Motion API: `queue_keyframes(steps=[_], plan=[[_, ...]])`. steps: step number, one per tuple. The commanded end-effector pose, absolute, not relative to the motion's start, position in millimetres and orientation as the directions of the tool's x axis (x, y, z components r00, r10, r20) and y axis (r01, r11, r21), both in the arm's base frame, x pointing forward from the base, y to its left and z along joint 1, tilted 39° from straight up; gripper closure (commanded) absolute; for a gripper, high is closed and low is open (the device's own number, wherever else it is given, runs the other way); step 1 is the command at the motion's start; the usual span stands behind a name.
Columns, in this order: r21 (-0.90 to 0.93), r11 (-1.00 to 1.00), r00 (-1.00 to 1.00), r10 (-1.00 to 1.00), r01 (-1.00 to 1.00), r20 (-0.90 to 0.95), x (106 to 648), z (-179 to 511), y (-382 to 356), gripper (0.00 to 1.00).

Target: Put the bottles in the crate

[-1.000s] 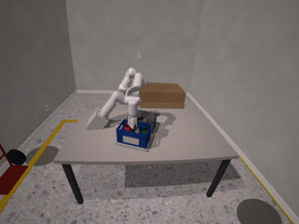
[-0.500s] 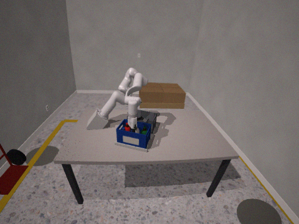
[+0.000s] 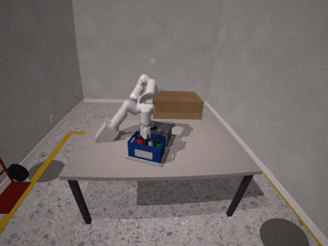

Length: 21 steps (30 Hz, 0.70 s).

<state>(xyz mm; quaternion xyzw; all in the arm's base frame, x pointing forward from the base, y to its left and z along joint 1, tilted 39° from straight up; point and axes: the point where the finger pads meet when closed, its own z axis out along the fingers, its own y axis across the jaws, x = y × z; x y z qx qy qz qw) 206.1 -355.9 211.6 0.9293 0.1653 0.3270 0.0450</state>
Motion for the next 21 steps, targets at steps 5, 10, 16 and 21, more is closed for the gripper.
queue_keyframes(steps=[5,10,16,21], plan=[[0.195,-0.941,0.731,0.338,0.277,0.592,198,223,-357,1.00],[0.195,-0.941,0.731,0.338,0.277,0.592,195,227,-357,1.00],[0.195,-0.941,0.731,0.338,0.277,0.592,188,235,-358,1.00],[0.195,-0.941,0.731,0.338,0.277,0.592,183,241,-358,1.00]])
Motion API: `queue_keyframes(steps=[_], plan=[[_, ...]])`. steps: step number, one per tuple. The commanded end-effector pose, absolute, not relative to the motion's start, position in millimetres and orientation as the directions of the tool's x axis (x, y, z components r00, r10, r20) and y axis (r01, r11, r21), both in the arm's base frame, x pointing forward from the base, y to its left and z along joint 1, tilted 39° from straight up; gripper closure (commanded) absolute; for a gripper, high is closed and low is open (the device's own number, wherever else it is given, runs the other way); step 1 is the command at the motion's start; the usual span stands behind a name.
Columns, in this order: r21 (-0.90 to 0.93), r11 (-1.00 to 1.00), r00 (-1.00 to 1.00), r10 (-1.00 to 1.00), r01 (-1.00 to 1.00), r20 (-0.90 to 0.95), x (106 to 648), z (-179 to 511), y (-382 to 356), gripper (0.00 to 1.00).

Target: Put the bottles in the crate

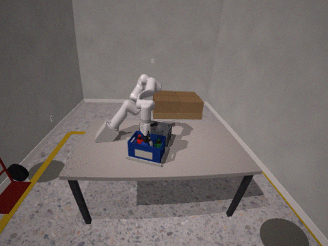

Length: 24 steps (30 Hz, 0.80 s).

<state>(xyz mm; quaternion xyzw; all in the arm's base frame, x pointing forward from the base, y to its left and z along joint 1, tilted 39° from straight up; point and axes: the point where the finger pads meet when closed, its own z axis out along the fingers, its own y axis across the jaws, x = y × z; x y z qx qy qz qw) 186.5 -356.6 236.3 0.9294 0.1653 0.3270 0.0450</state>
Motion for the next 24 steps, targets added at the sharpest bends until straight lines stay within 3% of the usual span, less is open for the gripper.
queue_keyframes(steps=[1,24], plan=[[0.195,-0.941,0.731,0.338,0.277,0.592,182,243,-358,1.00],[0.195,-0.941,0.732,0.338,0.277,0.592,162,267,-358,1.00]])
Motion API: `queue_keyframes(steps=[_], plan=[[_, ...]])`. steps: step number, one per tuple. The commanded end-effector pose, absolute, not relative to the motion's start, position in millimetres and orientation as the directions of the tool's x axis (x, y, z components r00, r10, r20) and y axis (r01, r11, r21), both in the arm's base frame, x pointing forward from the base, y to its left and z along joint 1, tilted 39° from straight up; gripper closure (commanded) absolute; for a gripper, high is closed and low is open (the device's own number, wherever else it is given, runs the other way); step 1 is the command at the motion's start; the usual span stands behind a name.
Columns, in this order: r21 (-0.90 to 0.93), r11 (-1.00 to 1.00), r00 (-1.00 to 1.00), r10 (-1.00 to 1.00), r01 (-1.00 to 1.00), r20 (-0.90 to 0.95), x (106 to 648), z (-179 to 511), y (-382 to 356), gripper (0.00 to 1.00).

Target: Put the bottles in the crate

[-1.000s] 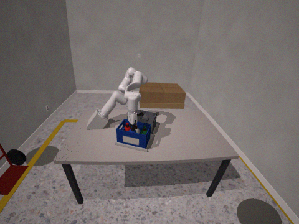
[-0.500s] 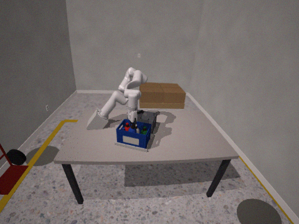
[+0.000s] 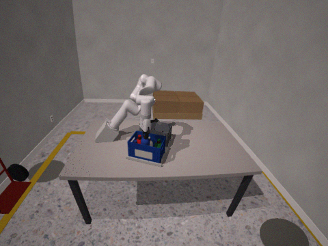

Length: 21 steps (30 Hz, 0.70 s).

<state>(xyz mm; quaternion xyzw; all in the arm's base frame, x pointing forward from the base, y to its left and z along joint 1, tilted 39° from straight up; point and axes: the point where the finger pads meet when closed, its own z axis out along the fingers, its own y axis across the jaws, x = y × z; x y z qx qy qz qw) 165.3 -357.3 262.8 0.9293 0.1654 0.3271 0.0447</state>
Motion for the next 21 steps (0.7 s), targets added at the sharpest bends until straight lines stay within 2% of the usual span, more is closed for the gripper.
queue_keyframes(steps=[1,21], plan=[[0.195,-0.941,0.732,0.338,0.277,0.592,161,269,-359,1.00],[0.195,-0.941,0.732,0.338,0.277,0.592,143,292,-359,1.00]])
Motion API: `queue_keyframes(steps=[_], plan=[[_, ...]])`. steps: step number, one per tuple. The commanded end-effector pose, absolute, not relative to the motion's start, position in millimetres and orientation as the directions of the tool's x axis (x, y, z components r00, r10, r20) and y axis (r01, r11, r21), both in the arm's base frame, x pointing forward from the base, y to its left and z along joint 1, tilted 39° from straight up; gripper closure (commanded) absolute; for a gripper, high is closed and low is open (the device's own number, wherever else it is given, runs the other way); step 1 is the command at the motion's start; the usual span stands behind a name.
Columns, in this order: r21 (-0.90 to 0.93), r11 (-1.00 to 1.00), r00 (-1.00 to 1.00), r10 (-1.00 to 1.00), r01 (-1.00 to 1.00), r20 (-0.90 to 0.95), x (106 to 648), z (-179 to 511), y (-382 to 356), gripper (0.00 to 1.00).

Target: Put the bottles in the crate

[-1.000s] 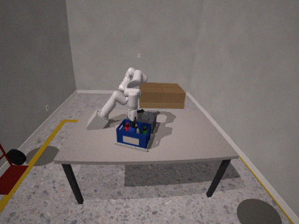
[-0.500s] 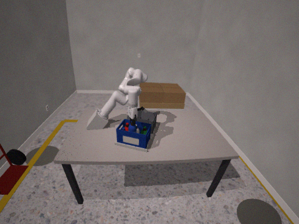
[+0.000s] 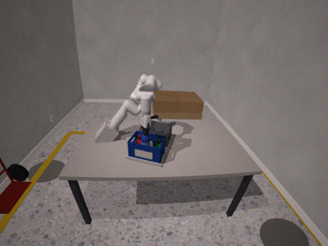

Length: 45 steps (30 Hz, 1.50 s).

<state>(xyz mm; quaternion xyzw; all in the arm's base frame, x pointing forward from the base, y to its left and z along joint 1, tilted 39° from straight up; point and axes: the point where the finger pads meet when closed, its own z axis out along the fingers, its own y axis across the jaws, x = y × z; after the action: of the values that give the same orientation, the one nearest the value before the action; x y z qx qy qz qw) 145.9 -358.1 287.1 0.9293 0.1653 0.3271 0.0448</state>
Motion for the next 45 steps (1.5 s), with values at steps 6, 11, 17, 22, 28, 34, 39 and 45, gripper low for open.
queue_keyframes(steps=[6,11,17,22,28,34,39,45], plan=[[0.195,-0.941,0.732,0.338,0.277,0.592,136,300,-359,1.00],[0.195,-0.941,0.732,0.338,0.277,0.592,133,304,-359,1.00],[0.195,-0.941,0.732,0.338,0.277,0.592,127,312,-360,1.00],[0.195,-0.941,0.732,0.338,0.277,0.592,122,318,-360,1.00],[0.195,-0.941,0.732,0.338,0.277,0.592,118,323,-360,1.00],[0.195,-0.941,0.732,0.338,0.277,0.592,111,331,-360,1.00],[0.195,-0.941,0.732,0.338,0.277,0.592,106,338,-360,1.00],[0.195,-0.941,0.732,0.338,0.277,0.592,106,338,-360,1.00]])
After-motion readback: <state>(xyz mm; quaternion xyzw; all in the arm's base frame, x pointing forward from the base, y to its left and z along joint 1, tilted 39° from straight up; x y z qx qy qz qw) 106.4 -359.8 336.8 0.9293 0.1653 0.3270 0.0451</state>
